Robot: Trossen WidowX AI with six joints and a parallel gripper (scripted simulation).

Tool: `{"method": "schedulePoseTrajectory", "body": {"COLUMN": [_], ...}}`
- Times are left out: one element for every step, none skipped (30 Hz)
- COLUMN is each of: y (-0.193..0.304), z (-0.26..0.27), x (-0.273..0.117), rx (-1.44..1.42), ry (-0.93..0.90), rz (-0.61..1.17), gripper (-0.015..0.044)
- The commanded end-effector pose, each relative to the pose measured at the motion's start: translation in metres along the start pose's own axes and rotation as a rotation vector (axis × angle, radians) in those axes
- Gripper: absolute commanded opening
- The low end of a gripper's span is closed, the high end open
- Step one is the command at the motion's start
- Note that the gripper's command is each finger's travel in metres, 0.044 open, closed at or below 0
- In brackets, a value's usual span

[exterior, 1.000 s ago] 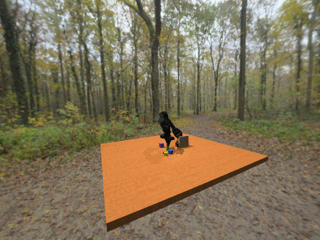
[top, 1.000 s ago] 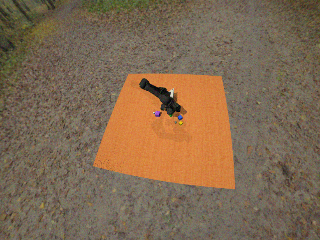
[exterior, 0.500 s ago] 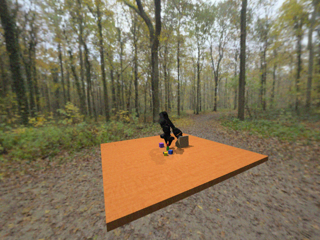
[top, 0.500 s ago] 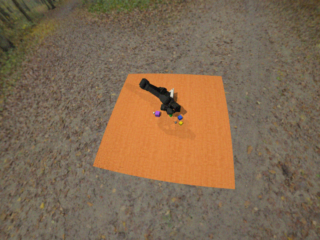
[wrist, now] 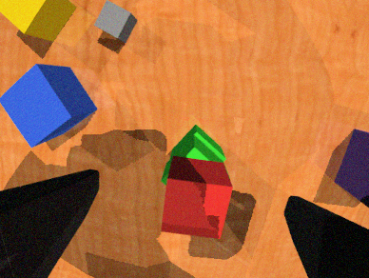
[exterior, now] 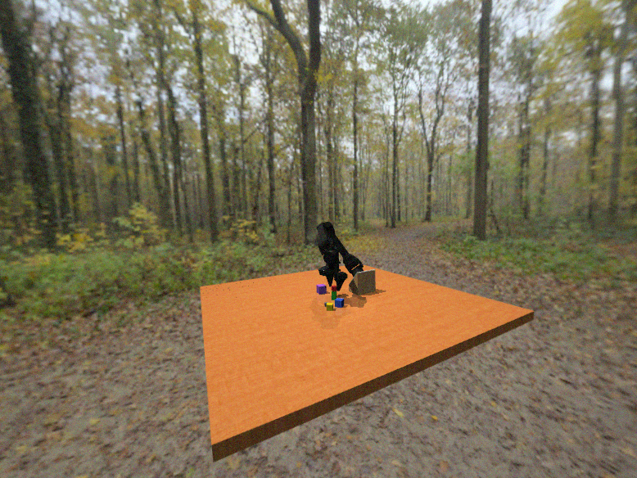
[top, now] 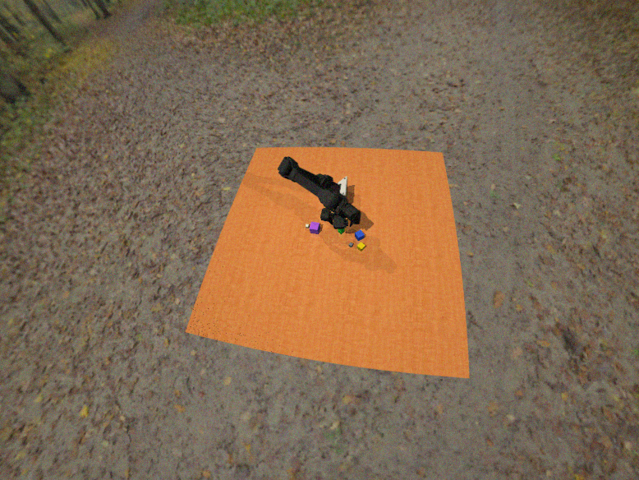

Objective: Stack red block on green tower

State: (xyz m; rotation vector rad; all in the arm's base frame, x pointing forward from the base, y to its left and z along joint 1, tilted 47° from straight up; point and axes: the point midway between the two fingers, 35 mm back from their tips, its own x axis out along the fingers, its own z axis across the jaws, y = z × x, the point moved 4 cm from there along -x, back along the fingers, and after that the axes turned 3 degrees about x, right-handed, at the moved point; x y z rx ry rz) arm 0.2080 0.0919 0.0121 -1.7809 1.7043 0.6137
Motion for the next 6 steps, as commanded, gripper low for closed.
{"method": "schedulePoseTrajectory", "body": {"y": [0.0001,0.0001,0.0001,0.0001,0.0001,0.0001], "z": [0.0001,0.0001,0.0001,0.0001,0.0001,0.0001], "x": [0.0003,0.0003,0.0003,0.0003,0.0003,0.0003], "rx": [0.001,0.001,0.001,0.001,0.001,0.001], "ry": [0.000,0.000,0.000,0.000,0.000,0.000], "rz": [0.000,0.000,0.000,0.000,0.000,0.000], "gripper": [0.0440,0.0440,0.0440,0.0440,0.0440,0.0440]}}
